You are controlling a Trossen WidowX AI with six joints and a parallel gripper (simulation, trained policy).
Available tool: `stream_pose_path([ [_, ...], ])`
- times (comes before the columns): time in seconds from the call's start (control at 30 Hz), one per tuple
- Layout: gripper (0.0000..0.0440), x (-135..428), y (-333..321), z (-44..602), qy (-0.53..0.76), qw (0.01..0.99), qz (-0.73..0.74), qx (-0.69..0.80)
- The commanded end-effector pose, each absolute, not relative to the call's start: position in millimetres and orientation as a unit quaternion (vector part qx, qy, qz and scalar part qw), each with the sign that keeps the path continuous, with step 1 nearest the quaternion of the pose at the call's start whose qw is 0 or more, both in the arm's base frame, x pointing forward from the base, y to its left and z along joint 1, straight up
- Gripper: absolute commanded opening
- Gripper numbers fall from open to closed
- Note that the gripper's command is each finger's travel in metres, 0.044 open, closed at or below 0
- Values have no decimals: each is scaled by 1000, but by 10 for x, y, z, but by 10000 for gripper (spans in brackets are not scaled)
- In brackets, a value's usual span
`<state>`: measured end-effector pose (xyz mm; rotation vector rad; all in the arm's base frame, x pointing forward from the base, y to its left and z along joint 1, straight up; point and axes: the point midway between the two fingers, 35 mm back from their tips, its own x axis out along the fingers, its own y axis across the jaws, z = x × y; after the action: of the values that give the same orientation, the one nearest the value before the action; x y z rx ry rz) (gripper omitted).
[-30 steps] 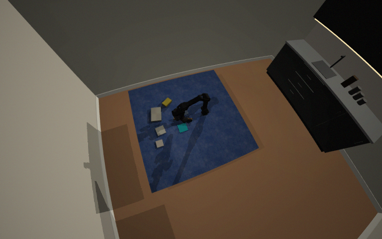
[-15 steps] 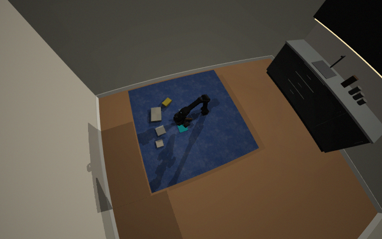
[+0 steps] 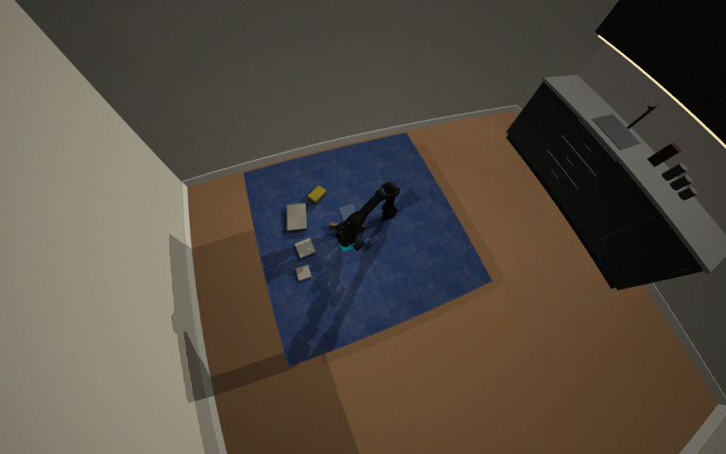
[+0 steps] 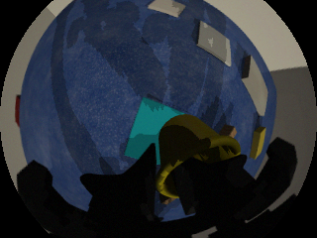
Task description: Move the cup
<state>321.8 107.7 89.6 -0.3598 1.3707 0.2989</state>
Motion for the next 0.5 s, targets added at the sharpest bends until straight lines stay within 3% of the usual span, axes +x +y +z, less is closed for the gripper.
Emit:
stream_pose_path([
  [0.0, 25, 3183, 1094, 784, 631, 746, 130, -166],
  [0.3, 64, 3144, 1102, 642, 627, 752, 124, -161],
  [0.47, 137, 3185, 1125, 697, 614, 765, 125, -148],
])
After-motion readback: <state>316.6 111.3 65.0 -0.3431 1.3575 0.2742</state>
